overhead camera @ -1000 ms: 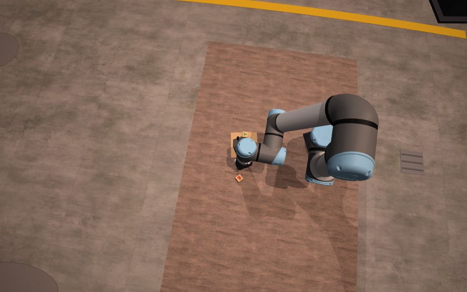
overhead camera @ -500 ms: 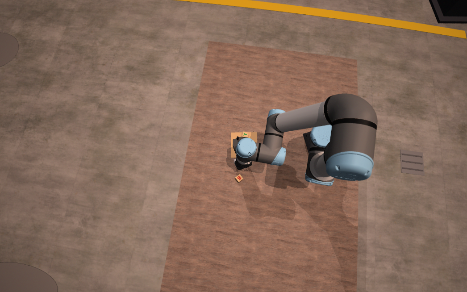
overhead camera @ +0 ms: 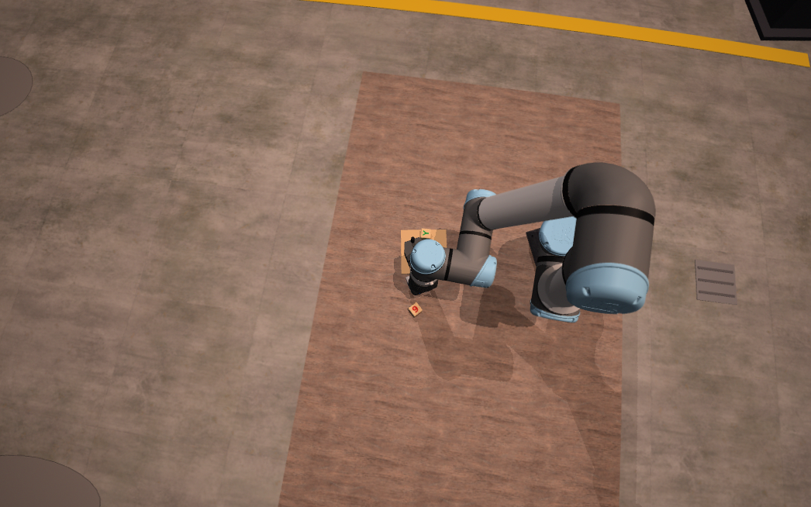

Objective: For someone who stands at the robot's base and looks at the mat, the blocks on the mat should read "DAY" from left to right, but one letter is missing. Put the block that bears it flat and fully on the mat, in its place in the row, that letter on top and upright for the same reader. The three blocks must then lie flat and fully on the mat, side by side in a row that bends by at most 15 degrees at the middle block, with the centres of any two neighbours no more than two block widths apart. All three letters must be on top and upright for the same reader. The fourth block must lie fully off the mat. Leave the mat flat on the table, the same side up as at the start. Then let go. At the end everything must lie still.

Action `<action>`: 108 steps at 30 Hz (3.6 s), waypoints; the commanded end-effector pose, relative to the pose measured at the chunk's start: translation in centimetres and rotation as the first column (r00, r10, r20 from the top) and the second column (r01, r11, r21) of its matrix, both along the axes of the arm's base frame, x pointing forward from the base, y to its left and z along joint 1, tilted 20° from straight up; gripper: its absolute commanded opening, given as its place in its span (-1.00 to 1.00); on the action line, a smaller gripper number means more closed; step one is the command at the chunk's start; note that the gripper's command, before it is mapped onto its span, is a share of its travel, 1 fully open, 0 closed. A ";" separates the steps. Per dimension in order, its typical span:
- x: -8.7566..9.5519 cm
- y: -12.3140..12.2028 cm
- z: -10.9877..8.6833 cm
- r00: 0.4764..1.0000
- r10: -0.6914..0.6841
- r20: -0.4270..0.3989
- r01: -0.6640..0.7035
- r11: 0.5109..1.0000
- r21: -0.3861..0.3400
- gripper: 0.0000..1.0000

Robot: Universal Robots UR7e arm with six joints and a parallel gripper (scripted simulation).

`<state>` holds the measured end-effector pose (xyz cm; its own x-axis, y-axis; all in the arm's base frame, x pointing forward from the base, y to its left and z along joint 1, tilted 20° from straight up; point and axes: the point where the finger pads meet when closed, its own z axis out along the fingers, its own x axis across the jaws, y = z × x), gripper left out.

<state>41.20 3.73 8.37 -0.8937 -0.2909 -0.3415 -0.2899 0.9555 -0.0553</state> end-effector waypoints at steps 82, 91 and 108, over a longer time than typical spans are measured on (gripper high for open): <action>0.7 0.3 -2.8 1.000 0.002 -0.004 -0.002 1.000 0.000 1.00; 1.1 0.3 -3.6 1.000 0.002 -0.003 -0.002 1.000 0.000 1.00; 1.2 0.3 -3.6 1.000 0.001 -0.001 -0.001 1.000 0.000 1.00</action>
